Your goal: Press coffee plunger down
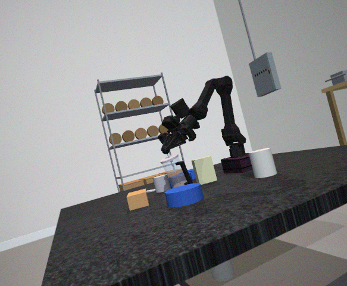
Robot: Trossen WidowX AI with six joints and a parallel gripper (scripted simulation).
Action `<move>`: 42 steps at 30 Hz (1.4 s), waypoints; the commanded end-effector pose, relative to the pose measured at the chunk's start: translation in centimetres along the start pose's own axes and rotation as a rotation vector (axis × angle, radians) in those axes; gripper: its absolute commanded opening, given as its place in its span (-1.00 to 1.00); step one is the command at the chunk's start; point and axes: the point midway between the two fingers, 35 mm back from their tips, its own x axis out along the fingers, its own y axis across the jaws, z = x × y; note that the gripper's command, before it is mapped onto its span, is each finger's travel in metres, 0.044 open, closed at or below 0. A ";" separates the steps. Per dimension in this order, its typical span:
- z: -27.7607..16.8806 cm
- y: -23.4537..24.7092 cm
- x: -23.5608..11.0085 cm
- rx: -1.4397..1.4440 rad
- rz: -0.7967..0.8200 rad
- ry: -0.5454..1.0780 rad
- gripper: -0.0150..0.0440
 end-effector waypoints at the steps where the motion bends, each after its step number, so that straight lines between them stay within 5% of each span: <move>1: -0.5 0.0 0.3 0.009 0.000 0.017 -0.06; 11: 0.0 0.0 0.0 0.000 0.000 0.000 -0.06; 23: 0.0 0.0 0.0 0.000 0.000 0.000 1.00; 29: 0.8 -0.1 -0.9 0.001 0.000 0.003 1.00; 37: 4.6 -0.3 -7.4 0.009 0.000 0.020 1.00; 42: 4.3 -0.4 -7.3 0.009 -0.001 0.021 1.00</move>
